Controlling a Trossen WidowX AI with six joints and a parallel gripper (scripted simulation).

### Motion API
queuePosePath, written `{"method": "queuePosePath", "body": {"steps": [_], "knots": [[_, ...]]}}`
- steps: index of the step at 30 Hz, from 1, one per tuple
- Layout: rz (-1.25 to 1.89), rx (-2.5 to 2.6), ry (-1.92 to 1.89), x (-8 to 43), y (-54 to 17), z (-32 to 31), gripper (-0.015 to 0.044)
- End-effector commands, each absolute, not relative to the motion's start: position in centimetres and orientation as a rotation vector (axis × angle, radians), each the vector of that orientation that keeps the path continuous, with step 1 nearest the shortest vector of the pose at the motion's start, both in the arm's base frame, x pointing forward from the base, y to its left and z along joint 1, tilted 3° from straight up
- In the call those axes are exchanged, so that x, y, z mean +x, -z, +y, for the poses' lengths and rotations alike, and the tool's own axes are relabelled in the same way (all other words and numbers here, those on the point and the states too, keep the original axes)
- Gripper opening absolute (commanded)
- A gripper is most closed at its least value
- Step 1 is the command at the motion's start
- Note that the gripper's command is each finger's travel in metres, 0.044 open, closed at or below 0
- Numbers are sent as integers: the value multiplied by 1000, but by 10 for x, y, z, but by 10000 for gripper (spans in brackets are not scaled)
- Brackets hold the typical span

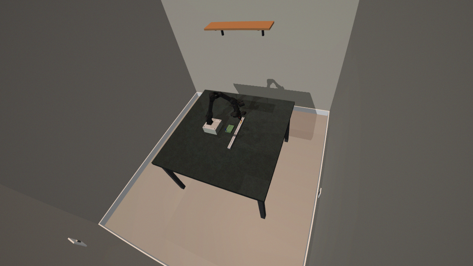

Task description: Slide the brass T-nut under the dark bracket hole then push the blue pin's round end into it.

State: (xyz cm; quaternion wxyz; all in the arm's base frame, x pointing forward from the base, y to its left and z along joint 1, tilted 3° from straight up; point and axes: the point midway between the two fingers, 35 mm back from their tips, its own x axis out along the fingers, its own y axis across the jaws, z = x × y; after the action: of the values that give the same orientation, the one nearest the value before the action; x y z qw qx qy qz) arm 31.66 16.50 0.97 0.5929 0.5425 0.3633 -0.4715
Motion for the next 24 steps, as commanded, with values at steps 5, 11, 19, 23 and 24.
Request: {"method": "queuePosePath", "body": {"steps": [5, 11, 19, 23, 24], "knots": [[864, 1257, 1098, 320, -12, 167, -150], [875, 1251, 1107, 321, -12, 167, -150], [889, 1242, 1119, 322, -13, 167, -150], [896, 1238, 1124, 322, -13, 167, -150], [898, 1237, 1126, 322, -13, 167, -150]]}}
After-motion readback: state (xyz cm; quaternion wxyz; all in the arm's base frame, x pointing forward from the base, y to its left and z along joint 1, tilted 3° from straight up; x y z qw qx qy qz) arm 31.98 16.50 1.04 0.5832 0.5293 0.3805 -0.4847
